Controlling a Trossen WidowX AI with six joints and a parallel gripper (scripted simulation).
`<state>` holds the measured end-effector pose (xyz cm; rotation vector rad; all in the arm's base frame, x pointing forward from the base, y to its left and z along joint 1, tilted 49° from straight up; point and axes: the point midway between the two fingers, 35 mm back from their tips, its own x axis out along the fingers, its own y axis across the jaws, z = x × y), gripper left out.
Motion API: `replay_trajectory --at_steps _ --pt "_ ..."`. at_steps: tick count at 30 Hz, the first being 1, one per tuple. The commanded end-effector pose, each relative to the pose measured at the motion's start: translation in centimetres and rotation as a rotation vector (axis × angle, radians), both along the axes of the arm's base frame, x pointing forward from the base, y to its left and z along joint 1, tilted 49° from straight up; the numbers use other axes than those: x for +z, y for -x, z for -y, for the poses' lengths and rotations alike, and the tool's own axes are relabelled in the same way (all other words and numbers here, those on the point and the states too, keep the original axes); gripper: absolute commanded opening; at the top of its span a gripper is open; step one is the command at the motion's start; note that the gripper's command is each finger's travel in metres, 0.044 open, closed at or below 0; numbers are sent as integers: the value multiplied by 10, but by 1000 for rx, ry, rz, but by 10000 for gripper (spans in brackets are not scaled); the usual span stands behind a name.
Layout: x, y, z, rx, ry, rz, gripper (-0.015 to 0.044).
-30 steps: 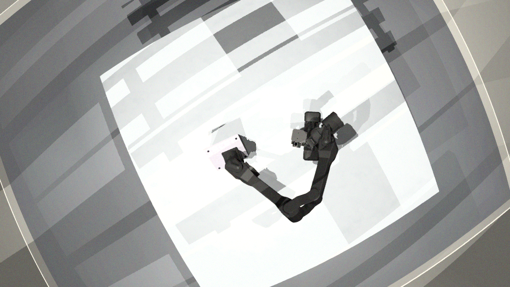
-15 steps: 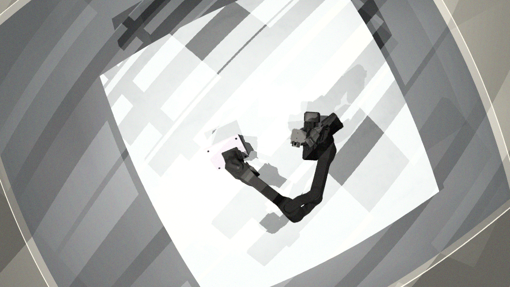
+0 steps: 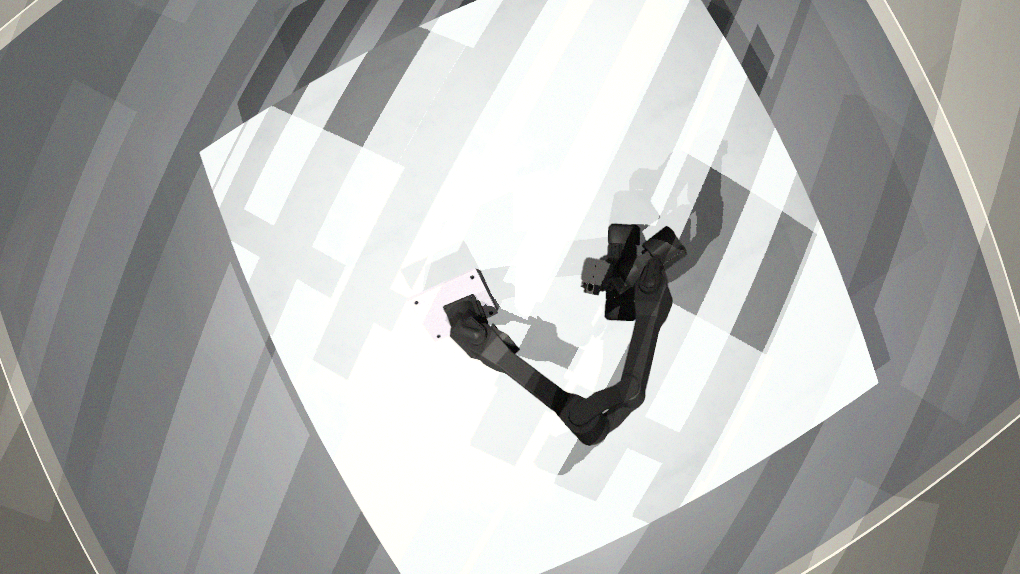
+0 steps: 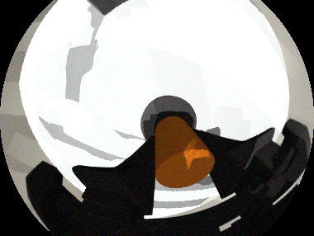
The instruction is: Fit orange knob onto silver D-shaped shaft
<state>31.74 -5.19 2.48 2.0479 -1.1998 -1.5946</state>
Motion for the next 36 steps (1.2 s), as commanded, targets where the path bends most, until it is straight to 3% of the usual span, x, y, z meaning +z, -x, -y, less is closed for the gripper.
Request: replay_trajectory --at_steps 1,12,19,26,36 --pt "0 0 -1 1 0 1 157" --pt "0 0 -1 1 0 1 440" --pt "2 -1 -3 1 -1 1 440" --pt "62 4 -71 2 -4 -2 440" --pt "63 4 -74 2 -3 -1 440"
